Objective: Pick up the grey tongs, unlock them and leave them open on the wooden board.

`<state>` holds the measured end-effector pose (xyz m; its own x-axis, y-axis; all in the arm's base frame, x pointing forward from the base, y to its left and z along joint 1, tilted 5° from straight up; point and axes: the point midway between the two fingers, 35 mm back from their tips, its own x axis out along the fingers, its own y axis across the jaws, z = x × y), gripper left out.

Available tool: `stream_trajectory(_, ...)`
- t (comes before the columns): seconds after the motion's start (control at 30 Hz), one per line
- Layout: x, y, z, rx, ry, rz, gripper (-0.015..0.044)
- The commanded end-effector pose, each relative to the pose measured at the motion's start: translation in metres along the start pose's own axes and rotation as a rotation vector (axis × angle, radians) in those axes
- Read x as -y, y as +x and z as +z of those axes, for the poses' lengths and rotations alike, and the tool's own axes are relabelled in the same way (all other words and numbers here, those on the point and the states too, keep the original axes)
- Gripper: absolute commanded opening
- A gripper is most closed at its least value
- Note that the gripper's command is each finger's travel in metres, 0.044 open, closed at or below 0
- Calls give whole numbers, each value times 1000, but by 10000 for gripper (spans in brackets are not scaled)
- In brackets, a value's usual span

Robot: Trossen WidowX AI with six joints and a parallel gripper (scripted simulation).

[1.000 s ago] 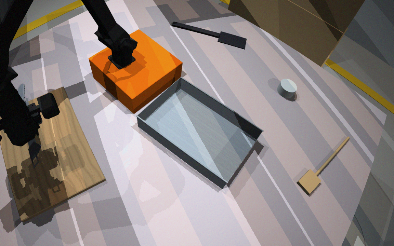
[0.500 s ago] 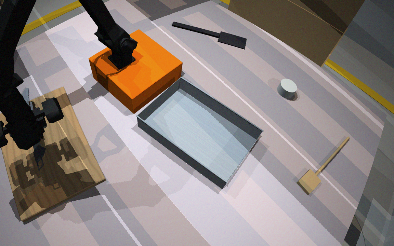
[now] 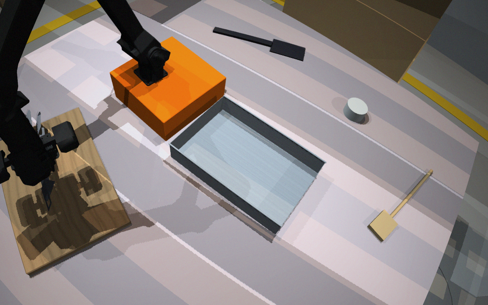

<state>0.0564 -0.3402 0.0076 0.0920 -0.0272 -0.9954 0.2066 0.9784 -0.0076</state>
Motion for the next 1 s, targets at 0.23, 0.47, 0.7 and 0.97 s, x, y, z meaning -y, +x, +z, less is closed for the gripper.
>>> stream_trajectory(0.23, 0, 0, 0, 0, 0, -1, 401)
stream_trajectory(0.47, -9, -11, 3, 0, 0, 0, 440)
stream_trajectory(0.7, -74, -71, 11, -2, 2, 3, 440)
stream_trajectory(0.97, -150, -112, 1, -5, 5, 7, 440)
